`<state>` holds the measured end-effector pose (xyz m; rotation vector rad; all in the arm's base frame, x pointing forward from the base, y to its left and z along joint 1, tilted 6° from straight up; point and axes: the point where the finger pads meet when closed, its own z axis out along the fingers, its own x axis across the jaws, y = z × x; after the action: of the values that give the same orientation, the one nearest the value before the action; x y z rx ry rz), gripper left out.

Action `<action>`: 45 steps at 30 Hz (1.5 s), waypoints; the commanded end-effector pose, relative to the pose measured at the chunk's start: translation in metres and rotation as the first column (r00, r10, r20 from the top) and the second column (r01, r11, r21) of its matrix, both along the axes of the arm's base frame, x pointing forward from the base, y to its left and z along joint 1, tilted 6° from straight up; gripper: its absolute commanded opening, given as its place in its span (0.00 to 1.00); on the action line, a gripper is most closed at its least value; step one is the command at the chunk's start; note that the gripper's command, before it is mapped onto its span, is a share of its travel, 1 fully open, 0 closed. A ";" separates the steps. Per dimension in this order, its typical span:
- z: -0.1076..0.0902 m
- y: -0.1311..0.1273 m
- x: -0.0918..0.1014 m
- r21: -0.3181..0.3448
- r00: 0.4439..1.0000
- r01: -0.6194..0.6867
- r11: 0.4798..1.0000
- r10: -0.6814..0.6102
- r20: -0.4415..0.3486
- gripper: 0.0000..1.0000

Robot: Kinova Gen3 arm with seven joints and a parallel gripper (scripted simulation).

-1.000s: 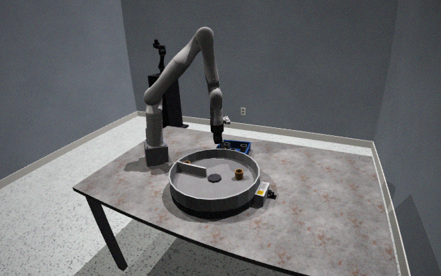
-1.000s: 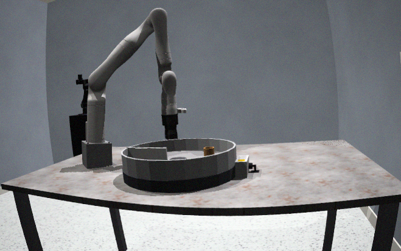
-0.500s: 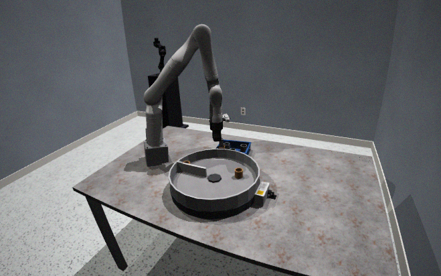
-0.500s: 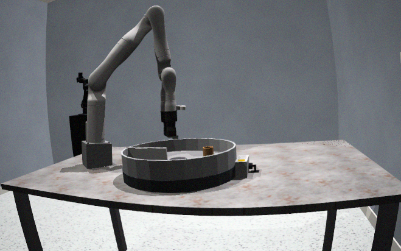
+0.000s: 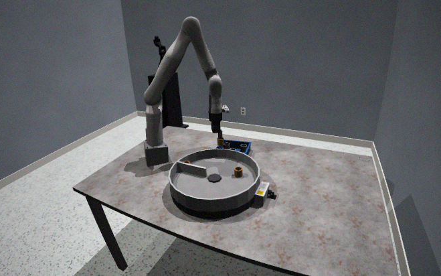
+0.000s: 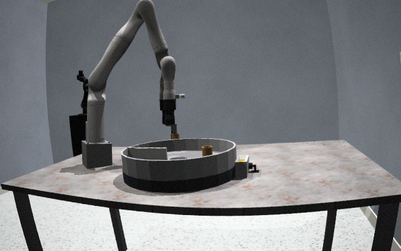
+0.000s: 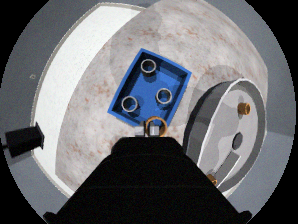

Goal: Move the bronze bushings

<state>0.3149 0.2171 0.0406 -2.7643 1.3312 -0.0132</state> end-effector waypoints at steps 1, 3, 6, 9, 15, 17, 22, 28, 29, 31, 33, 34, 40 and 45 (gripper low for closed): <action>0.023 0.004 0.007 0.019 1.000 0.001 1.000 -0.001 0.026 0.00; 0.032 0.003 0.006 0.019 1.000 0.001 1.000 -0.001 0.026 0.00; 0.043 0.002 0.005 0.019 1.000 0.001 1.000 -0.001 0.026 0.00; 0.046 0.002 0.005 0.019 1.000 0.001 1.000 -0.001 0.026 0.00; 0.059 0.001 0.004 0.019 1.000 0.001 1.000 -0.001 0.026 0.00; 0.061 0.001 0.004 0.019 1.000 0.001 1.000 -0.001 0.026 0.00; 0.062 0.001 0.004 0.019 1.000 0.001 1.000 -0.001 0.026 0.00; 0.062 0.001 0.004 0.019 1.000 0.001 1.000 -0.001 0.026 0.00; 0.062 0.001 0.004 0.019 1.000 0.001 1.000 -0.001 0.026 0.00; 0.062 0.001 0.004 0.019 1.000 0.001 1.000 -0.001 0.026 0.00; 0.062 0.001 0.004 0.019 1.000 0.001 1.000 -0.001 0.026 0.00; 0.062 0.001 0.004 0.019 1.000 0.001 1.000 -0.001 0.026 0.00; 0.062 0.001 0.004 0.019 1.000 0.001 1.000 -0.001 0.026 0.00; 0.062 0.001 0.004 0.019 1.000 0.001 1.000 -0.001 0.026 0.00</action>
<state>0.3187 0.2177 0.1020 -2.7396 1.3201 -0.0355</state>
